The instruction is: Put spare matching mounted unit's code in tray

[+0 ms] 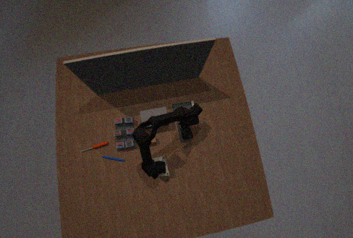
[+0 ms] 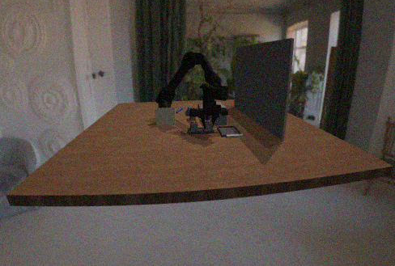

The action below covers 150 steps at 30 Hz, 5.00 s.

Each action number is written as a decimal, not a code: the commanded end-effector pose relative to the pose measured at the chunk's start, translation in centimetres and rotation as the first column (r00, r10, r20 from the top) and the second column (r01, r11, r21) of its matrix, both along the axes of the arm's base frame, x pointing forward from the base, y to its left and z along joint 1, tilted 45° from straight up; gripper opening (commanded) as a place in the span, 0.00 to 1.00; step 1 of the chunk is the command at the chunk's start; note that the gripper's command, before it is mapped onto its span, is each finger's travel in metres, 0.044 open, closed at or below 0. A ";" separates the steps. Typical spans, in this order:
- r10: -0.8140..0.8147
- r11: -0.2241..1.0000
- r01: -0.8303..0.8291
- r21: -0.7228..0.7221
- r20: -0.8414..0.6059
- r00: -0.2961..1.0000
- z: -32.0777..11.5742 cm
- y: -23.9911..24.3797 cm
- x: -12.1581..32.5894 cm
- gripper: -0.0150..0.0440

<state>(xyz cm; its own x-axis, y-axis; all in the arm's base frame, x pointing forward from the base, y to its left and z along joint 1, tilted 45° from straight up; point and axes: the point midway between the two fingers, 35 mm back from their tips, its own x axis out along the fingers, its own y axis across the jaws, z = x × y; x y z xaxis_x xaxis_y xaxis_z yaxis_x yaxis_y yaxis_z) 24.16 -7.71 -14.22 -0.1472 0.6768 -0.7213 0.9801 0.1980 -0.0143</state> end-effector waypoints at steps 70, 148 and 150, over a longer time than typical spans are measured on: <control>-0.008 1.000 0.008 -0.004 0.001 1.000 8.5 -9.3 8.9 0.25; -0.008 1.000 0.008 -0.002 0.006 1.000 4.5 -5.7 12.2 0.25; -0.008 1.000 0.008 -0.002 0.006 1.000 4.4 -5.6 12.2 0.25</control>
<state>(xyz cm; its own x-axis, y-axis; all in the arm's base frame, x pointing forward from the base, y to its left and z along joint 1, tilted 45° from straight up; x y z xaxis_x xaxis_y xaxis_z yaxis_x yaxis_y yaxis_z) 36.48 -13.53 -9.64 -0.1390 0.6720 -0.7274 0.9806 0.1962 -0.0061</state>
